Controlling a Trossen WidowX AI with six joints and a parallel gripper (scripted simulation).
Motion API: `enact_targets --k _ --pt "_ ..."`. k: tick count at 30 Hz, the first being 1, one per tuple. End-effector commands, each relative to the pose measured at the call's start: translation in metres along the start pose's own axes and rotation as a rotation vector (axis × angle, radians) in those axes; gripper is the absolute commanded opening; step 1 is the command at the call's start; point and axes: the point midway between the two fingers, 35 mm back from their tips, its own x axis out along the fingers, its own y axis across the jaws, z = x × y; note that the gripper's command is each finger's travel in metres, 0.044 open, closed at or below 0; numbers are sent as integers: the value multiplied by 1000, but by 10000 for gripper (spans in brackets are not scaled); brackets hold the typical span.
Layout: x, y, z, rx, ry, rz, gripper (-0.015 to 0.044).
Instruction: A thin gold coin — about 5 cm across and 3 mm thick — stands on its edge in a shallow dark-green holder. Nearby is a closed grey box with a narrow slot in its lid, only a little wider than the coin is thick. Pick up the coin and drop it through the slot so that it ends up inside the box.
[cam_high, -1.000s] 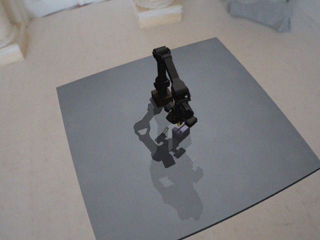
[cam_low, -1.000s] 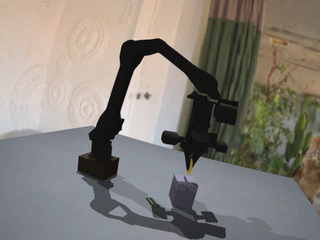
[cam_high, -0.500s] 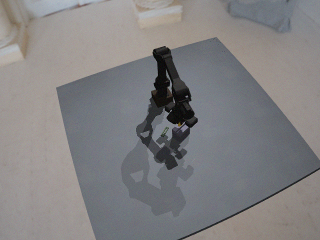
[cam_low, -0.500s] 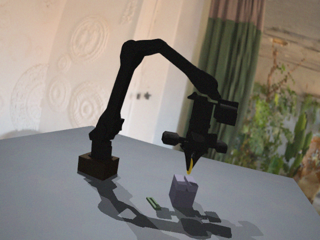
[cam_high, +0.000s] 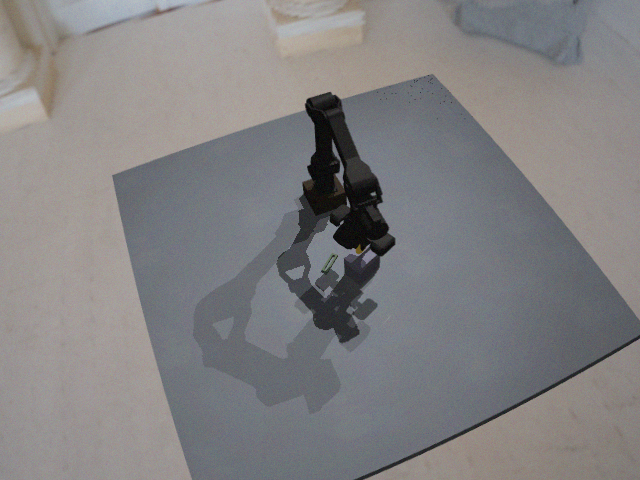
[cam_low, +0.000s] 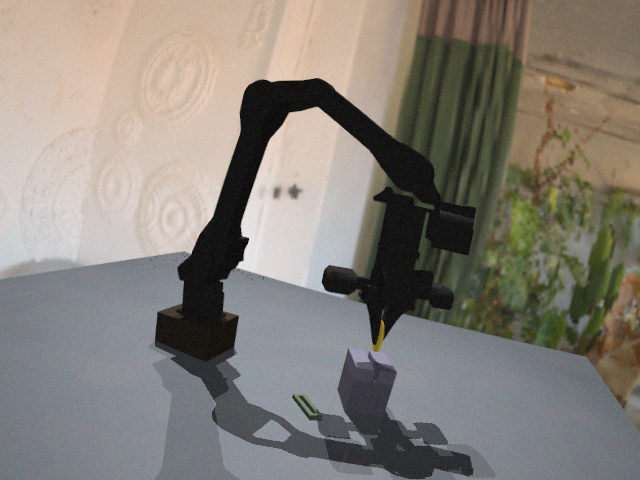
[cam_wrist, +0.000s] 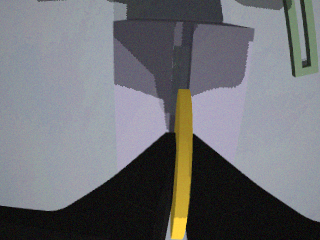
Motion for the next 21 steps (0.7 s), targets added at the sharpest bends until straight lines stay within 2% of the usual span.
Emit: enact_targets --k 1,21 --pt "3 -1 0 -4 1 -2 0" --pt "8 0 0 -3 1 -2 0"
